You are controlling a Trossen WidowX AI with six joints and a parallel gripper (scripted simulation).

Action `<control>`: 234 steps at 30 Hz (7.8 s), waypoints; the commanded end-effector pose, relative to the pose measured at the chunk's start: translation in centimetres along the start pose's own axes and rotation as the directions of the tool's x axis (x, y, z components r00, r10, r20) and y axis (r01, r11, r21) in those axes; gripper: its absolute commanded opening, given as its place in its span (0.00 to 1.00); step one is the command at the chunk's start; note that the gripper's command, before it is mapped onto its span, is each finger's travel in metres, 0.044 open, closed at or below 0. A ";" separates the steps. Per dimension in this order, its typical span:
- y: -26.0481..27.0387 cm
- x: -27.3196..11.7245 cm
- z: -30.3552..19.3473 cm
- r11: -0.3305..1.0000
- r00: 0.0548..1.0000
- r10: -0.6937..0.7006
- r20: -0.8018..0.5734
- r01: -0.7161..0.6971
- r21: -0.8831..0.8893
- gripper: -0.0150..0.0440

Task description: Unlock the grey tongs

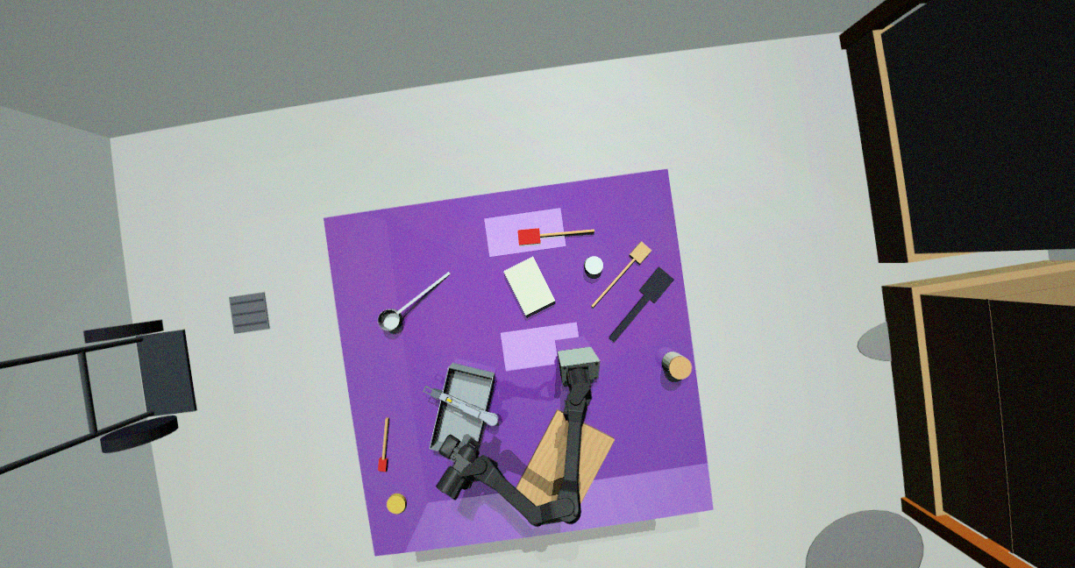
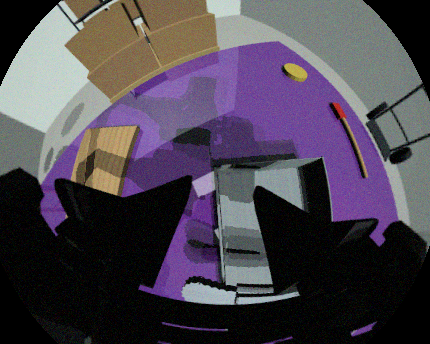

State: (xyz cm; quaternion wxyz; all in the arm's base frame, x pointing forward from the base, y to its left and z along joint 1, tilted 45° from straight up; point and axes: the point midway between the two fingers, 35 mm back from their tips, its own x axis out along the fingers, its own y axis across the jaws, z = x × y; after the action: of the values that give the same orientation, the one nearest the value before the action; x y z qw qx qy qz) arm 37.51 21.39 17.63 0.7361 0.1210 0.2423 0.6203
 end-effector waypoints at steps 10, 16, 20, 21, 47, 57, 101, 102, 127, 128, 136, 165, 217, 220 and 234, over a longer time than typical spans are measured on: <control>-8.3 -6.1 -7.1 0.559 0.977 -0.209 -0.035 0.149 0.815 0.69; -9.2 -7.0 -8.3 0.426 0.972 -0.232 -0.043 0.141 0.893 0.69; -10.3 -8.4 -10.8 0.080 0.968 -0.244 -0.053 0.074 0.994 0.69; -10.6 -8.8 -11.5 -0.029 0.967 -0.247 -0.056 0.050 0.998 0.69; -11.6 -9.2 -12.0 -0.117 0.967 -0.250 -0.058 0.029 0.993 0.69; -12.0 -8.1 -12.1 -0.118 0.966 -0.250 -0.063 0.034 0.992 0.69; -13.5 -1.4 -12.3 -0.117 0.967 -0.248 -0.054 0.026 0.993 0.69; -13.5 -1.4 -12.3 -0.117 0.967 -0.248 -0.054 0.026 0.993 0.69; -13.4 -1.7 -12.1 -0.107 0.968 -0.247 -0.052 0.026 0.994 0.20; -13.4 -1.7 -12.1 -0.107 0.968 -0.247 -0.052 0.026 0.994 0.16; -12.9 -6.2 -9.1 -0.114 0.967 -0.249 -0.059 0.032 0.993 0.00; -13.1 -7.7 -8.0 -0.094 0.952 -0.263 -0.160 0.139 0.986 0.00; -6.8 -5.7 -5.6 0.193 0.821 -0.161 -0.548 0.570 0.798 0.00; -5.1 -5.0 -4.7 0.256 0.819 -0.163 -0.551 0.574 0.778 0.00; 3.7 -2.5 -1.3 0.529 0.821 -0.162 -0.548 0.541 0.654 0.00</control>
State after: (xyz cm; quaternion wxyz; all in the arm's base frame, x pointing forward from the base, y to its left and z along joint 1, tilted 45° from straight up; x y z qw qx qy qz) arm 35.32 18.58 17.07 0.6355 0.2694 0.6739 0.2634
